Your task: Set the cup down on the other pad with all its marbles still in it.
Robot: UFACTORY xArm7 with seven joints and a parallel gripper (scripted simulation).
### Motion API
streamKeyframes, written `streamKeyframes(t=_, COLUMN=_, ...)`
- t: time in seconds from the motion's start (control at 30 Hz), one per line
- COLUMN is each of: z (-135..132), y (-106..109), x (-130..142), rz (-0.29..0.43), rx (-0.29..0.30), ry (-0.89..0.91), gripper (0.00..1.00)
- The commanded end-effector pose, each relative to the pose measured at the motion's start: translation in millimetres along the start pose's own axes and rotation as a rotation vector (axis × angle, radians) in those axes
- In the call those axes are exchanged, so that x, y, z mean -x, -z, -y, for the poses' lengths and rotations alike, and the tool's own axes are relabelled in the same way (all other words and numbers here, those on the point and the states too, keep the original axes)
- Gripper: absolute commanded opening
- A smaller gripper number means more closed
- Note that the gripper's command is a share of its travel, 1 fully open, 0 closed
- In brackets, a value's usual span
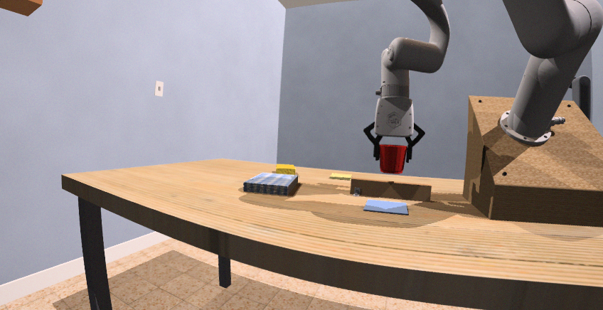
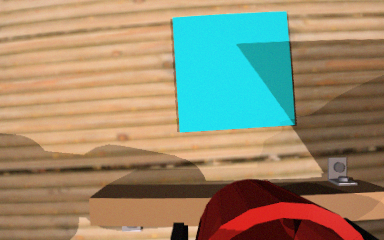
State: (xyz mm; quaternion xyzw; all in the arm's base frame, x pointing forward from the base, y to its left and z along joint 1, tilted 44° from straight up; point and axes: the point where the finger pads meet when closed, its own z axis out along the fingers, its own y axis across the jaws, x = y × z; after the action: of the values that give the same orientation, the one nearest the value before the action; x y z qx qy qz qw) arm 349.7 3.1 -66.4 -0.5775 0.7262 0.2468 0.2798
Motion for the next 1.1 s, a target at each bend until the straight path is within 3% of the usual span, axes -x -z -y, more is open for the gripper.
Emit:
streamKeyframes(t=0.0, z=2, y=0, x=-15, rz=0.0, rx=-0.002, ry=0.002, gripper=0.85)
streamKeyframes(t=0.43, z=2, y=0, x=-75, rz=0.0, rx=-0.002, ry=0.002, gripper=0.85)
streamKeyframes(t=1.07, z=1, y=0, x=-106, rz=0.0, rx=-0.002, ry=0.002, gripper=0.85)
